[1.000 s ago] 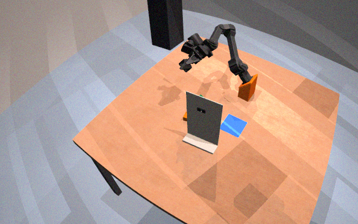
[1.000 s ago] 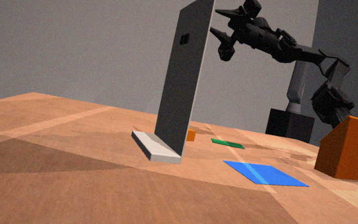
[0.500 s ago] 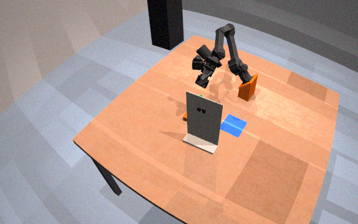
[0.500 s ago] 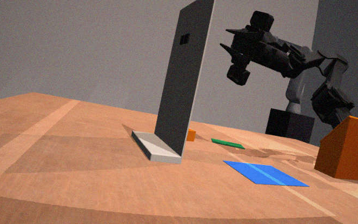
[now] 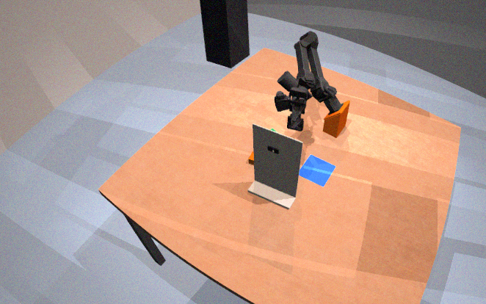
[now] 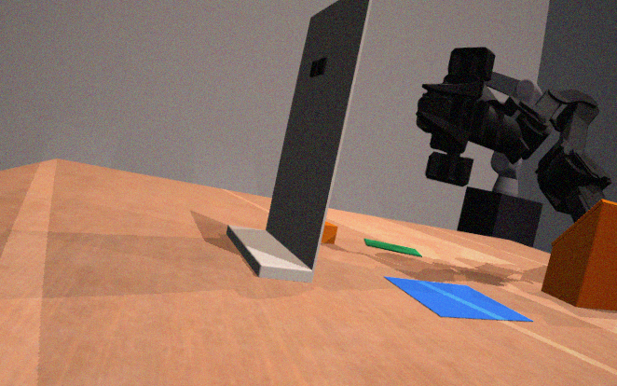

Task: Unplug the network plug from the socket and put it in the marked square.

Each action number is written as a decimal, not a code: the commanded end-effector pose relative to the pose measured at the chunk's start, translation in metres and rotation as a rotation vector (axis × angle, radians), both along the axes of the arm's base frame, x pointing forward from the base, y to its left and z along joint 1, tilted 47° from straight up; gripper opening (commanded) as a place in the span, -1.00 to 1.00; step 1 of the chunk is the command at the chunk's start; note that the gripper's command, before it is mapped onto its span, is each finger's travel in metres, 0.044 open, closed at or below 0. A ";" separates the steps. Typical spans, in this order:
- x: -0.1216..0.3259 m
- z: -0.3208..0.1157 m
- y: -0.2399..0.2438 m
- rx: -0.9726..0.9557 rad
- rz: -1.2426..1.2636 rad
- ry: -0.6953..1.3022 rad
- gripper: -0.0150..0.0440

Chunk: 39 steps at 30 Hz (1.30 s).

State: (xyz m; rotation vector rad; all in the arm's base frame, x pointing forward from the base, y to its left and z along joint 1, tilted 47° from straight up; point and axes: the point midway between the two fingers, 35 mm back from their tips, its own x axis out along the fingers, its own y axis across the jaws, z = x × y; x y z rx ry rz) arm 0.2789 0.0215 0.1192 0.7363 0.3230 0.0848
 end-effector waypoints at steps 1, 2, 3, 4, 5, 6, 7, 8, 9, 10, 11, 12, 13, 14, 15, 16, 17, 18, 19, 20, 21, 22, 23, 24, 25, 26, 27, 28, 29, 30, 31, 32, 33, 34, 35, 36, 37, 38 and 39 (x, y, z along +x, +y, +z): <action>-0.003 -0.005 0.001 0.021 0.004 0.012 0.04; -0.002 -0.005 0.001 0.021 0.004 0.012 0.04; 0.000 -0.005 0.001 0.021 0.004 0.012 0.04; 0.002 -0.004 0.001 0.021 0.004 0.012 0.04; 0.004 -0.004 0.002 0.021 0.004 0.012 0.04; 0.006 -0.004 0.002 0.021 0.004 0.011 0.04; 0.009 -0.003 0.002 0.021 0.004 0.011 0.04; 0.011 -0.003 0.002 0.021 0.004 0.011 0.04; 0.013 -0.003 0.002 0.021 0.004 0.011 0.04; 0.015 -0.003 0.002 0.021 0.004 0.011 0.04; 0.017 -0.003 0.002 0.021 0.004 0.011 0.04; 0.020 -0.003 0.002 0.021 0.004 0.011 0.04; 0.022 -0.003 0.002 0.021 0.004 0.011 0.04; 0.024 -0.003 0.002 0.021 0.004 0.011 0.04; 0.026 -0.003 0.002 0.021 0.004 0.011 0.04; 0.029 -0.003 0.002 0.021 0.004 0.010 0.04; 0.031 -0.004 0.002 0.021 0.004 0.010 0.04; 0.033 -0.004 0.002 0.021 0.004 0.010 0.04; 0.035 -0.004 0.002 0.021 0.004 0.010 0.04; 0.038 -0.005 0.002 0.021 0.004 0.010 0.04; 0.040 -0.005 0.002 0.021 0.004 0.010 0.04; 0.042 -0.006 0.002 0.021 0.004 0.010 0.04; 0.044 -0.006 0.002 0.021 0.004 0.010 0.04; 0.047 -0.007 0.002 0.021 0.004 0.010 0.04; 0.049 -0.007 0.002 0.021 0.004 0.009 0.04; 0.051 -0.008 0.003 0.021 0.004 0.009 0.04; 0.054 -0.009 0.003 0.021 0.004 0.009 0.04; 0.055 -0.009 0.003 0.021 0.004 0.009 0.04; 0.057 -0.010 0.003 0.021 0.004 0.009 0.04; 0.057 -0.010 0.003 0.021 0.004 0.009 0.04; 0.057 -0.010 0.003 0.021 0.004 0.009 0.04; 0.058 -0.010 0.003 0.021 0.004 0.009 0.04; 0.059 -0.010 0.003 0.021 0.004 0.009 0.04; 0.060 -0.010 0.003 0.021 0.004 0.009 0.04; 0.061 -0.010 0.003 0.021 0.004 0.009 0.04; 0.063 -0.010 0.003 0.021 0.004 0.009 0.04; 0.064 -0.010 0.003 0.021 0.004 0.009 0.04; 0.065 -0.010 0.003 0.021 0.004 0.009 0.04; 0.066 -0.010 0.003 0.021 0.004 0.009 0.04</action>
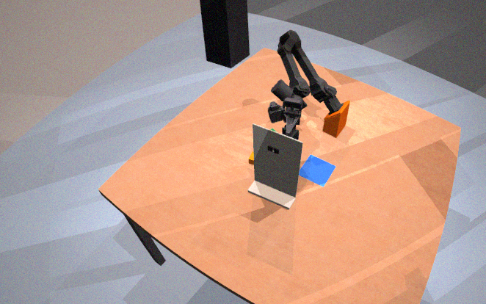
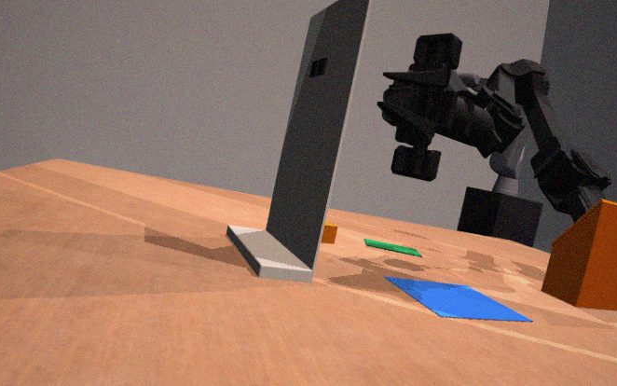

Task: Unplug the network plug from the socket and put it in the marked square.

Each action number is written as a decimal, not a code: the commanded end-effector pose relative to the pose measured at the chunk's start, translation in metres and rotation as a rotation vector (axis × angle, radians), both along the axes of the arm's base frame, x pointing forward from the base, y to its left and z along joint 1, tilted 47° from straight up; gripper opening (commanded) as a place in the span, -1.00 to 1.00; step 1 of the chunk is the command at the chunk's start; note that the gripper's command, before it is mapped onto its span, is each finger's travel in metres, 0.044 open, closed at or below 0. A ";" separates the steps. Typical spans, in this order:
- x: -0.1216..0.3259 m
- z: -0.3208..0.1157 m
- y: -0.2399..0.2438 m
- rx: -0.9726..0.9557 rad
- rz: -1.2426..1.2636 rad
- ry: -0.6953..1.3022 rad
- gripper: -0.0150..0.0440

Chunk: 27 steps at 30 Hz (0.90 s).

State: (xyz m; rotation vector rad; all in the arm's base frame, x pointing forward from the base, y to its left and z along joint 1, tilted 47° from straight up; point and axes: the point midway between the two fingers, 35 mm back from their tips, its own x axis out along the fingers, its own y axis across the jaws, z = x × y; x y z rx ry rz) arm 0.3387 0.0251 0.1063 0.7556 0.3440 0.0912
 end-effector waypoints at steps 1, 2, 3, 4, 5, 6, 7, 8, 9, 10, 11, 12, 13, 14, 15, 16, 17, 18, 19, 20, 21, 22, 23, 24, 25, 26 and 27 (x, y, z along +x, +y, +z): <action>0.008 0.003 -0.001 0.001 -0.006 -0.010 0.04; 0.009 0.003 -0.001 0.001 -0.006 -0.010 0.04; 0.010 0.003 -0.001 0.001 -0.006 -0.010 0.04; 0.012 0.003 -0.001 0.001 -0.006 -0.010 0.04; 0.013 0.003 -0.001 0.001 -0.006 -0.010 0.04; 0.014 0.003 -0.001 0.001 -0.006 -0.010 0.04; 0.015 0.003 -0.001 0.001 -0.006 -0.010 0.04; 0.017 0.003 -0.001 0.001 -0.006 -0.010 0.04; 0.018 0.003 -0.001 0.001 -0.006 -0.010 0.04; 0.019 0.003 -0.001 0.001 -0.006 -0.010 0.04; 0.021 0.003 -0.001 0.001 -0.006 -0.011 0.04; 0.022 0.003 -0.001 0.001 -0.006 -0.011 0.04; 0.023 0.003 0.000 0.001 -0.006 -0.011 0.04; 0.024 0.003 0.000 0.001 -0.006 -0.011 0.04; 0.026 0.003 0.000 0.001 -0.006 -0.011 0.04; 0.027 0.003 0.000 0.001 -0.006 -0.011 0.04; 0.028 0.003 0.000 0.001 -0.006 -0.011 0.04; 0.029 0.003 0.000 0.001 -0.006 -0.011 0.04; 0.031 0.003 0.000 0.001 -0.006 -0.011 0.04; 0.032 0.002 0.000 0.001 -0.006 -0.011 0.04; 0.033 0.002 0.000 0.001 -0.006 -0.011 0.04; 0.035 0.002 0.000 0.001 -0.006 -0.011 0.04; 0.036 0.002 0.000 0.001 -0.006 -0.011 0.04; 0.037 0.002 0.000 0.001 -0.006 -0.011 0.04; 0.038 0.002 0.000 0.001 -0.006 -0.011 0.04; 0.040 0.001 0.000 0.001 -0.006 -0.012 0.04; 0.041 0.001 0.000 0.001 -0.006 -0.012 0.04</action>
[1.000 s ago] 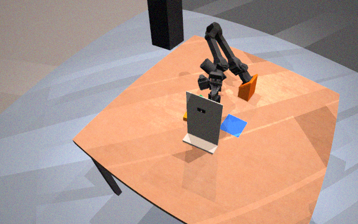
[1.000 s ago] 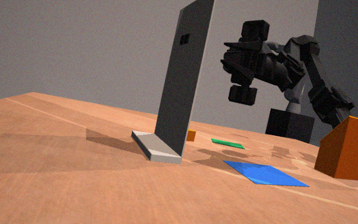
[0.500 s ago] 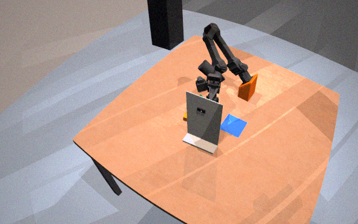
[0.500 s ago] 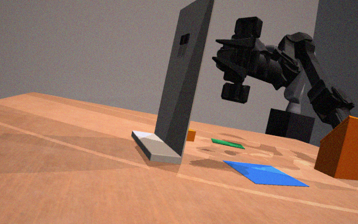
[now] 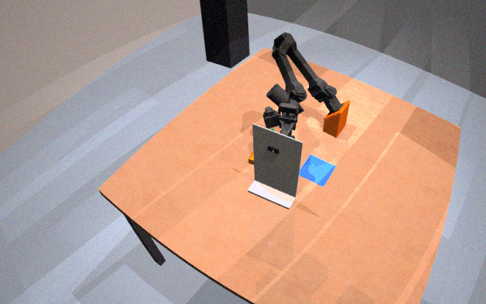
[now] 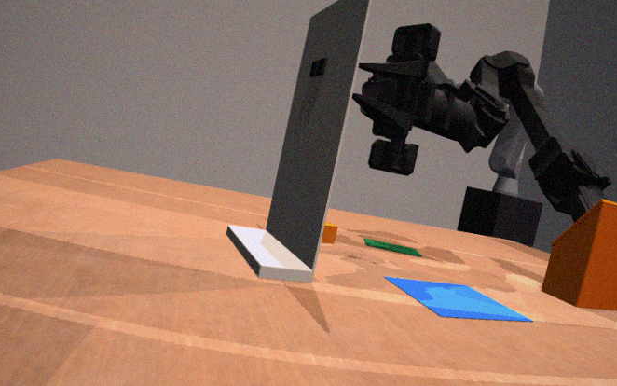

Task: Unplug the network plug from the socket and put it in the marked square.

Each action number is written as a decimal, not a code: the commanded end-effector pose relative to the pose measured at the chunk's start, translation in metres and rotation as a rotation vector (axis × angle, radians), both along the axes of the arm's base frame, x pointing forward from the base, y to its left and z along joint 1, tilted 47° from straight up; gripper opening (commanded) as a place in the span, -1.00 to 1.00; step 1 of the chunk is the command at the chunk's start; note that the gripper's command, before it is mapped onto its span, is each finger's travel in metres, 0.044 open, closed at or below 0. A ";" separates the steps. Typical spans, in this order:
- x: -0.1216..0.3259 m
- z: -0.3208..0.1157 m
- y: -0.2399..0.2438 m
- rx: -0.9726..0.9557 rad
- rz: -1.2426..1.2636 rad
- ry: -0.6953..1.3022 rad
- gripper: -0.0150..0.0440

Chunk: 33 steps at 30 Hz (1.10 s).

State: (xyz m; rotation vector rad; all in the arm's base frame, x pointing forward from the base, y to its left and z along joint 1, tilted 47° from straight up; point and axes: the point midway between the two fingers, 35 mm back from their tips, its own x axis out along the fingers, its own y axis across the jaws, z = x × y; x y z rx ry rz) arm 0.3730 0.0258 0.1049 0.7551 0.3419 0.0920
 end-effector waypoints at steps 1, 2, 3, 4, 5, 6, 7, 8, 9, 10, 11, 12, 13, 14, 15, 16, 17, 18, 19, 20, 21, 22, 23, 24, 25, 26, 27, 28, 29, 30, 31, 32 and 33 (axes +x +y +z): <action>0.008 0.002 -0.001 0.002 -0.006 -0.009 0.04; 0.009 0.002 -0.001 0.002 -0.006 -0.010 0.04; 0.011 0.002 -0.001 0.002 -0.006 -0.010 0.04; 0.012 0.002 -0.001 0.002 -0.006 -0.010 0.04; 0.013 0.002 -0.001 0.002 -0.006 -0.010 0.04; 0.014 0.001 -0.001 0.002 -0.006 -0.010 0.04; 0.016 0.001 0.000 0.002 -0.006 -0.010 0.04; 0.017 0.001 0.000 0.002 -0.006 -0.010 0.04; 0.018 0.000 0.000 0.002 -0.006 -0.010 0.04; 0.019 0.000 0.000 0.002 -0.006 -0.010 0.04; 0.021 0.000 0.000 0.002 -0.006 -0.010 0.04; 0.022 0.000 0.000 0.002 -0.006 -0.010 0.04; 0.022 0.000 0.000 0.002 -0.006 -0.010 0.04; 0.023 -0.001 0.000 0.002 -0.006 -0.010 0.04; 0.023 -0.001 0.000 0.002 -0.006 -0.010 0.04; 0.023 -0.001 0.000 0.002 -0.006 -0.010 0.04; 0.023 -0.001 0.000 0.002 -0.006 -0.010 0.04; 0.023 -0.001 0.000 0.002 -0.006 -0.010 0.04; 0.023 -0.001 0.000 0.002 -0.006 -0.010 0.01; 0.023 -0.001 0.000 0.002 -0.006 -0.010 -0.01; 0.023 -0.001 0.000 0.002 -0.006 -0.010 -0.03; 0.023 -0.001 0.000 0.002 -0.006 -0.010 -0.05; 0.023 -0.001 0.000 0.002 -0.006 -0.010 -0.08; 0.023 -0.001 0.000 0.002 -0.006 -0.010 -0.10; 0.023 -0.001 0.000 0.002 -0.006 -0.010 -0.12; 0.023 -0.001 0.000 0.002 -0.006 -0.010 -0.14; 0.023 -0.001 0.000 0.002 -0.006 -0.010 -0.17; 0.023 -0.001 0.000 0.002 -0.006 -0.010 -0.19; 0.023 -0.001 0.000 0.002 -0.006 -0.010 -0.21; 0.023 -0.001 0.000 0.002 -0.006 -0.010 -0.23; 0.023 -0.001 0.000 0.002 -0.006 -0.010 -0.26; 0.023 -0.001 0.000 0.002 -0.006 -0.010 -0.28; 0.023 -0.001 0.000 0.002 -0.006 -0.010 -0.30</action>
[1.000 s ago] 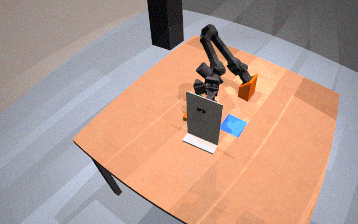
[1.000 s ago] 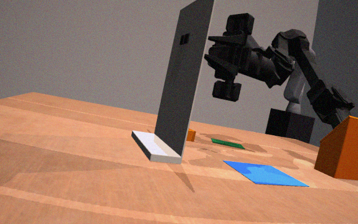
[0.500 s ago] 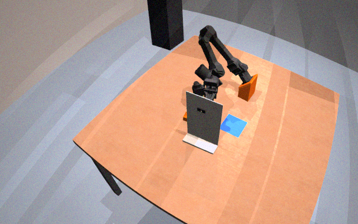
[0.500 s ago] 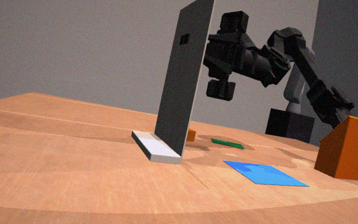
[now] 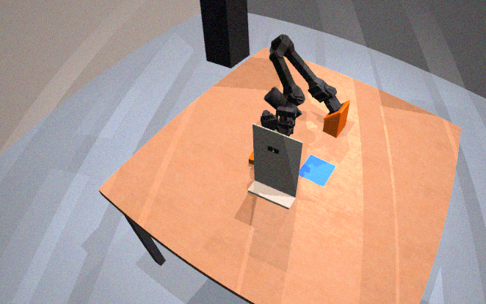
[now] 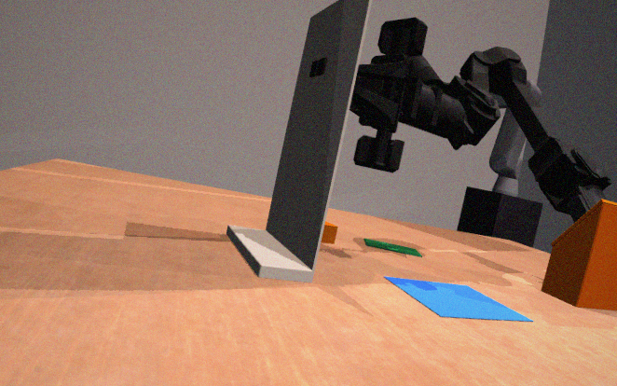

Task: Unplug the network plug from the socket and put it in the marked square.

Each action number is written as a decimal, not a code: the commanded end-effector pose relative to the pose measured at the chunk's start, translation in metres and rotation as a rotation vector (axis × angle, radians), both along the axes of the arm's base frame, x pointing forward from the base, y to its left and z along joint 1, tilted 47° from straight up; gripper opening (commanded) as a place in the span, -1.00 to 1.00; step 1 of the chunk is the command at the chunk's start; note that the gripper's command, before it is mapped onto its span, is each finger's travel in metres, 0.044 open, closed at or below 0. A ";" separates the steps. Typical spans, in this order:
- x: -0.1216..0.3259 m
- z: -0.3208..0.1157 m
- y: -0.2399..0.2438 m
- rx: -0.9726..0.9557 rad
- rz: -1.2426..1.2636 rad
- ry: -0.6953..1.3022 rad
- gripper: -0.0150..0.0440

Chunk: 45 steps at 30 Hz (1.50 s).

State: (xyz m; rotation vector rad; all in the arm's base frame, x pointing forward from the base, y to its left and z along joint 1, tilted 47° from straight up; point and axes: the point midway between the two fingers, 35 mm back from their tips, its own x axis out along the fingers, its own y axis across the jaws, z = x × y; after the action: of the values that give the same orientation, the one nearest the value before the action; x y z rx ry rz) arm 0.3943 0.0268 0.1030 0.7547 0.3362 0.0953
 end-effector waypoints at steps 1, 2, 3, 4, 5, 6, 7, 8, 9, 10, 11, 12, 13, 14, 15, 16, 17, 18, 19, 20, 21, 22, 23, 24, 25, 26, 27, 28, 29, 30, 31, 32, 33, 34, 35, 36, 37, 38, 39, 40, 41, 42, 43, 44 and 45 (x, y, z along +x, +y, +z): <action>0.001 0.001 -0.001 0.002 -0.007 -0.004 -0.32; 0.001 0.001 -0.001 0.002 -0.007 -0.004 -0.35; 0.001 0.001 -0.001 0.002 -0.007 -0.004 -0.37; 0.001 0.001 -0.001 0.002 -0.007 -0.004 -0.39; 0.001 0.001 -0.001 0.002 -0.007 -0.004 -0.41; 0.001 0.001 -0.001 0.002 -0.007 -0.004 -0.44; 0.001 0.001 -0.001 0.002 -0.007 -0.004 -0.46; 0.001 0.001 -0.001 0.002 -0.007 -0.004 -0.48; 0.001 0.001 -0.001 0.002 -0.007 -0.004 -0.49; 0.001 0.001 -0.001 0.002 -0.007 -0.004 -0.49; 0.001 0.001 -0.001 0.002 -0.007 -0.004 -0.49; 0.001 0.001 -0.001 0.002 -0.007 -0.004 -0.49; 0.001 0.001 -0.001 0.002 -0.007 -0.004 -0.49; 0.001 0.001 -0.001 0.002 -0.007 -0.004 -0.49; 0.000 0.001 -0.001 0.002 -0.007 -0.004 -0.49; -0.001 0.001 -0.001 0.002 -0.007 -0.004 -0.49; -0.001 0.001 -0.001 0.002 -0.007 -0.004 -0.49; -0.002 0.001 -0.001 0.002 -0.007 -0.004 -0.49; -0.003 0.001 -0.001 0.002 -0.007 -0.004 -0.49; -0.003 0.001 -0.001 0.002 -0.007 -0.004 -0.49; -0.004 0.001 -0.001 0.002 -0.007 -0.004 -0.49; -0.004 0.001 -0.001 0.002 -0.007 -0.004 -0.49; -0.005 0.001 -0.001 0.002 -0.007 -0.003 -0.49; -0.006 0.001 -0.001 0.002 -0.007 -0.003 -0.49; -0.006 0.001 -0.001 0.002 -0.007 -0.003 -0.49; -0.007 0.002 -0.001 0.002 -0.007 -0.003 -0.49; -0.007 0.002 -0.001 0.002 -0.007 -0.003 -0.49; -0.008 0.002 -0.001 0.002 -0.007 -0.003 -0.49; -0.009 0.002 -0.001 0.002 -0.007 -0.003 -0.49; -0.009 0.002 0.000 0.002 -0.007 -0.003 -0.49; -0.010 0.002 0.000 0.002 -0.007 -0.003 -0.49; -0.010 0.002 0.000 0.002 -0.007 -0.003 -0.49; -0.011 0.002 0.000 0.002 -0.007 -0.003 -0.49; -0.011 0.002 0.000 0.002 -0.007 -0.003 -0.49; -0.012 0.002 0.000 0.002 -0.007 -0.003 -0.49; -0.013 0.002 -0.001 0.002 -0.007 -0.003 -0.49; -0.013 0.002 -0.001 0.002 -0.007 -0.003 -0.49; -0.014 0.002 -0.001 0.002 -0.007 -0.003 -0.49; -0.014 0.002 -0.001 0.002 -0.007 -0.003 -0.49; -0.015 0.002 -0.001 0.002 -0.007 -0.003 -0.49; -0.015 0.002 -0.001 0.002 -0.007 -0.003 -0.49; -0.016 0.002 -0.001 0.002 -0.007 -0.003 -0.49; -0.017 0.002 -0.001 0.002 -0.007 -0.003 -0.49; -0.017 0.002 -0.001 0.002 -0.007 -0.003 -0.49; -0.018 0.002 -0.001 0.002 -0.007 -0.003 -0.49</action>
State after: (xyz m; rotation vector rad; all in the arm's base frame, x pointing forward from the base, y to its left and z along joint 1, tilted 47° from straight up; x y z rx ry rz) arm 0.3802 0.0268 0.1059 0.7546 0.3302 0.0943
